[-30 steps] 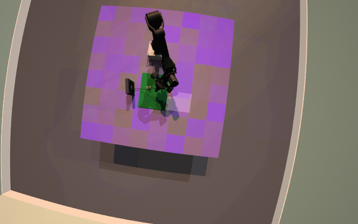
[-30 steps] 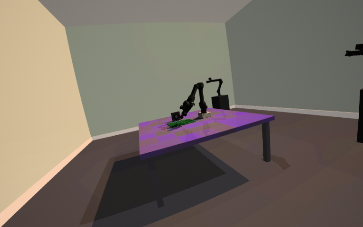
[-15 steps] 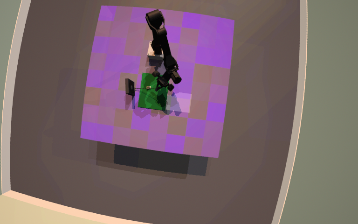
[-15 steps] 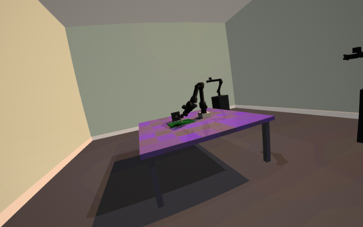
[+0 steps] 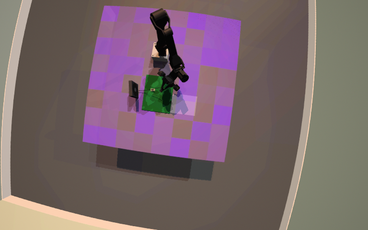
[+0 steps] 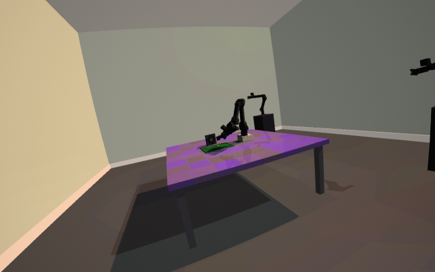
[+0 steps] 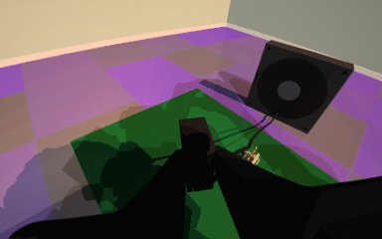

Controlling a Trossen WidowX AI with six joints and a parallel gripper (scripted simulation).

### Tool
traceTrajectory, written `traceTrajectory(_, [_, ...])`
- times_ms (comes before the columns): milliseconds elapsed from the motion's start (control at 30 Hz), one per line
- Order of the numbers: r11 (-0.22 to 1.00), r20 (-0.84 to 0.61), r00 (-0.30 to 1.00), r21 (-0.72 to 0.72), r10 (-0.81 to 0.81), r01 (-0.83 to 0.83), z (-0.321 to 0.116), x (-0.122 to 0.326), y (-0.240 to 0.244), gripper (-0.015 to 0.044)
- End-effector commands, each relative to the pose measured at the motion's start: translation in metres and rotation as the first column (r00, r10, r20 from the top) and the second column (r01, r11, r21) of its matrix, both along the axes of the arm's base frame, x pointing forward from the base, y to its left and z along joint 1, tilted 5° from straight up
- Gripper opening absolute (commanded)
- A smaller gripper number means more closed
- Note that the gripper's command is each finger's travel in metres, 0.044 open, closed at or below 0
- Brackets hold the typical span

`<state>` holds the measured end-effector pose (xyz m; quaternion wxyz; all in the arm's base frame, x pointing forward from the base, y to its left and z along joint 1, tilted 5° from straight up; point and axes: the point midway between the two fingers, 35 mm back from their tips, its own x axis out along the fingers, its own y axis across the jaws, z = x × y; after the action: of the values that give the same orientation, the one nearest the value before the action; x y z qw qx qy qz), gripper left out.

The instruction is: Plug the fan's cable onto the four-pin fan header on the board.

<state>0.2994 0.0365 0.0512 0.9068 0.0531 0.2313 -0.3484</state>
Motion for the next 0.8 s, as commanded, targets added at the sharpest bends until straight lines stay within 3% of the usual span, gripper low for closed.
traceTrajectory(0, [1.000, 0.045, 0.999, -0.019, -0.004, 0.005, 0.002, -0.006, -0.001, 0.0000])
traceTrajectory(533, [0.997, 0.219, 0.976, -0.069, -0.007, 0.022, 0.012, -0.025, 0.001, 0.0000])
traceTrajectory(767, [0.998, 0.202, 0.979, -0.065, -0.005, 0.018, 0.016, -0.022, 0.001, 0.0000])
